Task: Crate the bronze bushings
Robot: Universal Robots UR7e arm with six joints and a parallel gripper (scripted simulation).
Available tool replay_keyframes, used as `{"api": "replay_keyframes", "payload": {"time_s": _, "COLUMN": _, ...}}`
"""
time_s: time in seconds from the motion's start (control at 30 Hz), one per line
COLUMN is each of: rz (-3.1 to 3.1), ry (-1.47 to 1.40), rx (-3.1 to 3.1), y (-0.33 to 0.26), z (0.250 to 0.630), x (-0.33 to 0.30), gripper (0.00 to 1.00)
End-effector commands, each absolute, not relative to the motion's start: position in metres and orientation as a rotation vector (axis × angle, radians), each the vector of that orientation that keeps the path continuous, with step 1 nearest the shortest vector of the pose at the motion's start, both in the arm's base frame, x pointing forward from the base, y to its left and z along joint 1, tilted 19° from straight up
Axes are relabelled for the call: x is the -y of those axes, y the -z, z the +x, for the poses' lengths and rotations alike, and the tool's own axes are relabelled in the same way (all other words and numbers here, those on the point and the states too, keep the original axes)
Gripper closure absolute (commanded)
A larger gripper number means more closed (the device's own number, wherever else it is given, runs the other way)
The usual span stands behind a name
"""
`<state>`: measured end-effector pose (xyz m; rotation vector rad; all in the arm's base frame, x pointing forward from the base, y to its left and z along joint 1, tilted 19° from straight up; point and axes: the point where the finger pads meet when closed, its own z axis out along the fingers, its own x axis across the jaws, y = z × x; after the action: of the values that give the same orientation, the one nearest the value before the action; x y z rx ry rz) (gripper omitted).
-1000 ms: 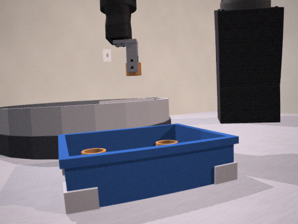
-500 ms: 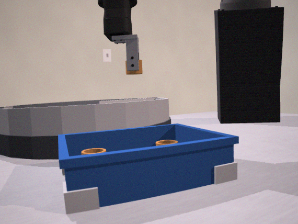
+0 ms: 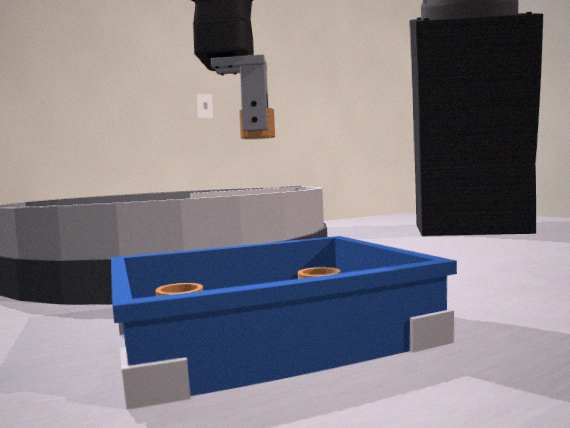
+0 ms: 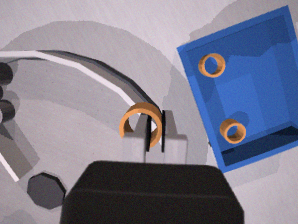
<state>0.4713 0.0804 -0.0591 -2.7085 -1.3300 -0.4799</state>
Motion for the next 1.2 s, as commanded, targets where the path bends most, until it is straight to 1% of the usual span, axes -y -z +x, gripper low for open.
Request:
{"api": "replay_keyframes", "payload": {"time_s": 0.0, "rz": -2.708, "ry": 0.484, "rx": 1.332, "y": 0.047, "z": 0.489, "x": -0.111, "gripper": 1.00}}
{"api": "replay_keyframes", "payload": {"time_s": 0.03, "rz": -2.708, "ry": 0.484, "rx": 1.332, "y": 0.044, "z": 0.494, "x": -0.120, "gripper": 1.00}}
{"api": "replay_keyframes", "payload": {"time_s": 0.43, "rz": -2.708, "ry": 0.484, "rx": 1.332, "y": 0.044, "z": 0.494, "x": -0.120, "gripper": 1.00}}
{"api": "replay_keyframes", "payload": {"time_s": 0.6, "rz": -2.707, "ry": 0.486, "rx": 1.333, "y": 0.028, "z": 0.517, "x": -0.161, "gripper": 1.00}}
{"api": "replay_keyframes", "payload": {"time_s": 1.0, "rz": -2.707, "ry": 0.486, "rx": 1.333, "y": 0.028, "z": 0.517, "x": -0.161, "gripper": 1.00}}
{"api": "replay_keyframes", "payload": {"time_s": 1.17, "rz": -2.708, "ry": 0.484, "rx": 1.331, "y": 0.053, "z": 0.524, "x": -0.168, "gripper": 1.00}}
